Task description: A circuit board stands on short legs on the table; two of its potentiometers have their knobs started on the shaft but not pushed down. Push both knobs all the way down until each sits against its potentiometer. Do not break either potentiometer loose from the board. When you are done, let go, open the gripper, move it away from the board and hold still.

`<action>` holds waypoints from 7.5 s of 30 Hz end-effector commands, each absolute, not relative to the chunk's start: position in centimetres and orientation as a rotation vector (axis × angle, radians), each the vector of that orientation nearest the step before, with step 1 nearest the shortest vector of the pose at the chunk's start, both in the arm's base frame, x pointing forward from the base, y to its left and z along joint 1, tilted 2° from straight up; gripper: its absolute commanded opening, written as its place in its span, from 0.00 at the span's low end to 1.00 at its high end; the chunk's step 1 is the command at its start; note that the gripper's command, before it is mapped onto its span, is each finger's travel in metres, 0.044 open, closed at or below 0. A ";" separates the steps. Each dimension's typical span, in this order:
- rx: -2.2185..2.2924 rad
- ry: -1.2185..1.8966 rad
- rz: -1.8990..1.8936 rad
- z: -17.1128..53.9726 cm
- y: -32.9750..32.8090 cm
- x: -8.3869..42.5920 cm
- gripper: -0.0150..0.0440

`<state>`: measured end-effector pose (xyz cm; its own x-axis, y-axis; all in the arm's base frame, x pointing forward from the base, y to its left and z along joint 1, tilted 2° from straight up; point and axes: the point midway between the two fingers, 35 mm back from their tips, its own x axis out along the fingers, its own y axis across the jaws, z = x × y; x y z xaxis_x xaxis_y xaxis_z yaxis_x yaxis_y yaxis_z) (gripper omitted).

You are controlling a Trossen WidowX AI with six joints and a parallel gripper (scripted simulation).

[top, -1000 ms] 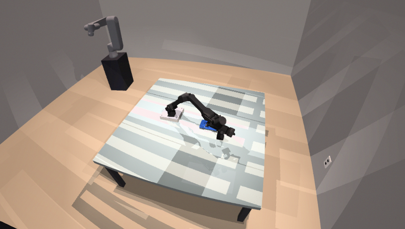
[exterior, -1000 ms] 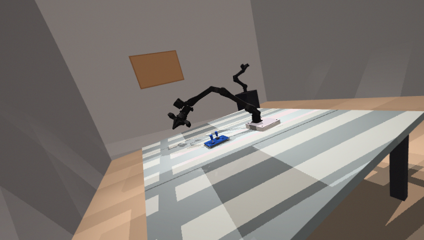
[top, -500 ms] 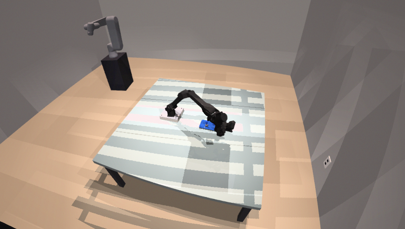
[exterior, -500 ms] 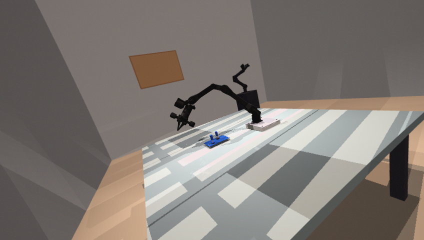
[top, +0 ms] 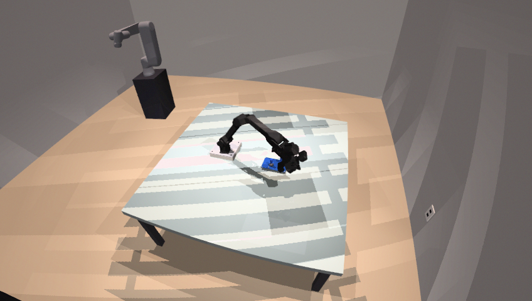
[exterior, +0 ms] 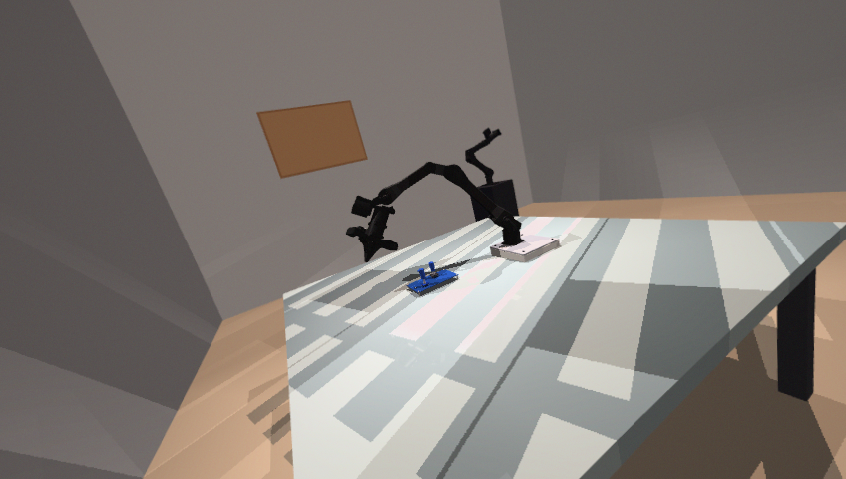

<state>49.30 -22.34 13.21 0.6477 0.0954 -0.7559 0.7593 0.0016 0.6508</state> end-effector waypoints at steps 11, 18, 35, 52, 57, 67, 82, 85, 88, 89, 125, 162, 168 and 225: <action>1.074 0.964 -0.496 12.4 -18.7 46.4 0.25; 0.869 1.064 -0.418 12.2 -17.0 44.8 0.25; 0.380 1.282 -0.169 11.9 -13.4 40.6 0.25; -0.099 1.457 0.168 12.0 -10.4 35.8 0.25; -0.236 1.497 0.284 12.1 -9.7 34.3 0.25; -0.303 1.514 0.344 12.2 -9.3 33.5 0.25; -0.303 1.514 0.344 9.7 -9.3 33.6 0.25; -0.303 1.514 0.344 9.2 -9.3 33.6 0.25; -0.303 1.514 0.344 8.7 -9.2 33.7 0.25; -0.303 1.514 0.344 8.5 -9.2 33.7 0.25; -0.303 1.514 0.344 7.6 -9.2 33.7 0.25; -0.303 1.514 0.344 7.2 -9.2 33.7 0.25; -0.303 1.514 0.344 7.2 -9.2 33.7 0.25; -0.303 1.514 0.344 6.3 -9.2 33.7 0.25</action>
